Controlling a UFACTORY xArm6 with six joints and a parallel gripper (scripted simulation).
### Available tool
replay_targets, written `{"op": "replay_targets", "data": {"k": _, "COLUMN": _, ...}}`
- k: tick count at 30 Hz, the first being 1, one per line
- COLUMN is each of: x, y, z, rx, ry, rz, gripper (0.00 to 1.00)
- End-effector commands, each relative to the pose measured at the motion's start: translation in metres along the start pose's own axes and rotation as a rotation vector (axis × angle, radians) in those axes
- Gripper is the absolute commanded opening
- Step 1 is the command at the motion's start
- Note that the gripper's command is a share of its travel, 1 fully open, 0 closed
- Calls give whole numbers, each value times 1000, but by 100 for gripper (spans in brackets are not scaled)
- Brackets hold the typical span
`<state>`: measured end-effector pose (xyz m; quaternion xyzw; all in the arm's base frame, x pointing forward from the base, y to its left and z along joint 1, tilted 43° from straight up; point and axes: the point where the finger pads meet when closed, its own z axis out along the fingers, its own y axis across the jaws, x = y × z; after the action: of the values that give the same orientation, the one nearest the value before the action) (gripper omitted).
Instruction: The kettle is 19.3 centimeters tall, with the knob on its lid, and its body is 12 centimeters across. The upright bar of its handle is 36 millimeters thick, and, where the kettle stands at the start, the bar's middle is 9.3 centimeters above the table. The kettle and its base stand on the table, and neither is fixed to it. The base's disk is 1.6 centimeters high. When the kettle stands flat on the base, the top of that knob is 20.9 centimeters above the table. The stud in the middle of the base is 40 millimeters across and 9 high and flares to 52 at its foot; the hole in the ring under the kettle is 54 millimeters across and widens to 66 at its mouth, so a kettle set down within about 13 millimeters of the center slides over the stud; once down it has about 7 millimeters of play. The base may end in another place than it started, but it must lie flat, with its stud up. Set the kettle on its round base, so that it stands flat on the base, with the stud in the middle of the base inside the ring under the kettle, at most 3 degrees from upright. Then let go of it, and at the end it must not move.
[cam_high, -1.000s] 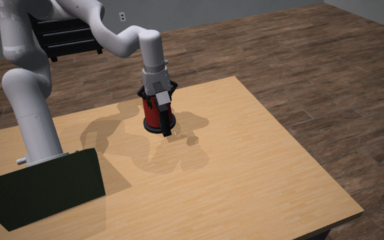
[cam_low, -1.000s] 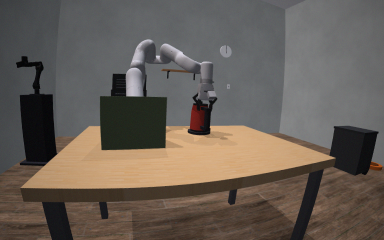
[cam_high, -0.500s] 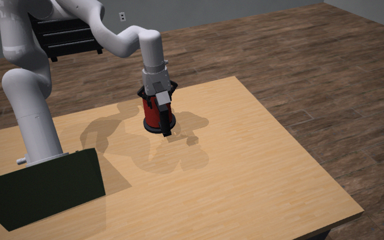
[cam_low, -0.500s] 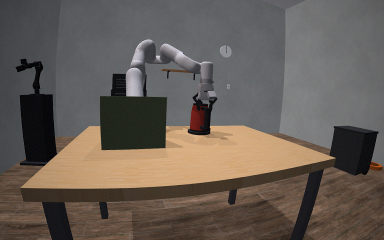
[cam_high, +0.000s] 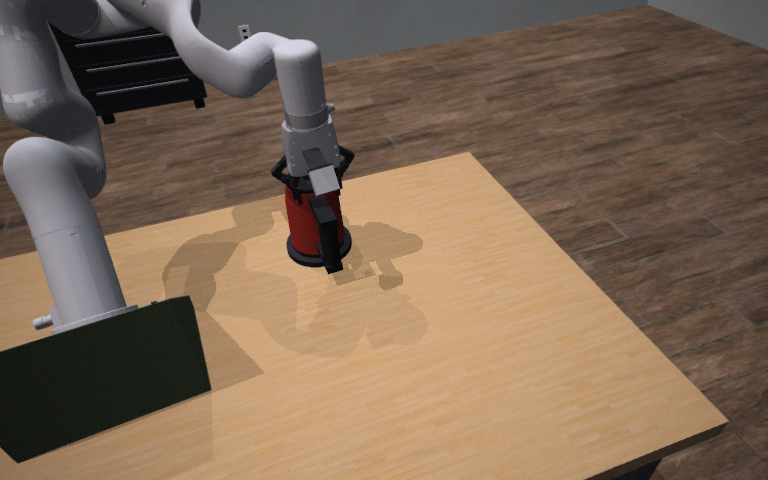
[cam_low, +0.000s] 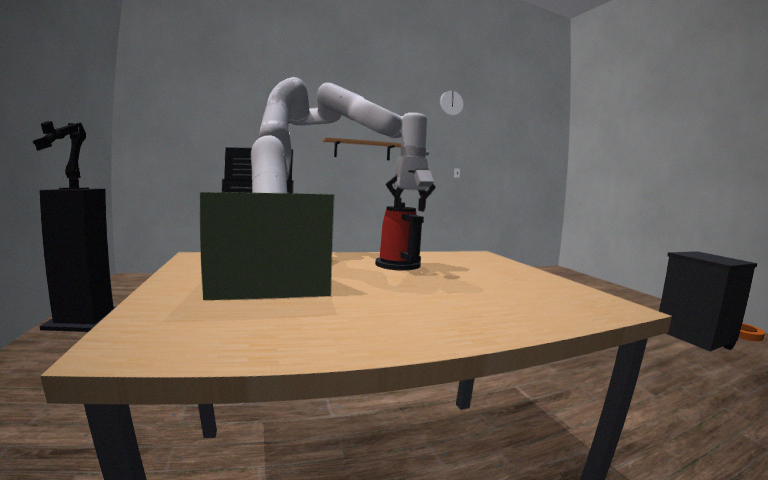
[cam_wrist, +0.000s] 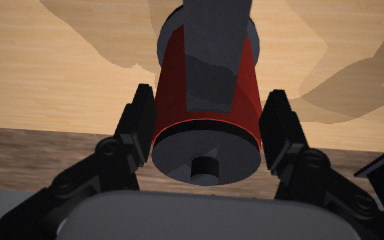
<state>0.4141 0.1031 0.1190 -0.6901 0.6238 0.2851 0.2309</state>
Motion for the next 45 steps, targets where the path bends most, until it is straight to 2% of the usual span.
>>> {"op": "replay_targets", "data": {"k": 1, "x": 0, "y": -1, "z": -20, "rx": 2, "ry": 0, "rz": -2, "gripper": 81}}
{"op": "replay_targets", "data": {"k": 10, "x": 0, "y": -1, "z": -96, "rx": 2, "ry": 0, "rz": -2, "gripper": 81}}
{"op": "replay_targets", "data": {"k": 16, "x": 0, "y": -1, "z": -124, "rx": 2, "ry": 0, "rz": -2, "gripper": 81}}
{"op": "replay_targets", "data": {"k": 45, "x": 0, "y": 0, "z": -128, "rx": 2, "ry": 0, "rz": -1, "gripper": 81}}
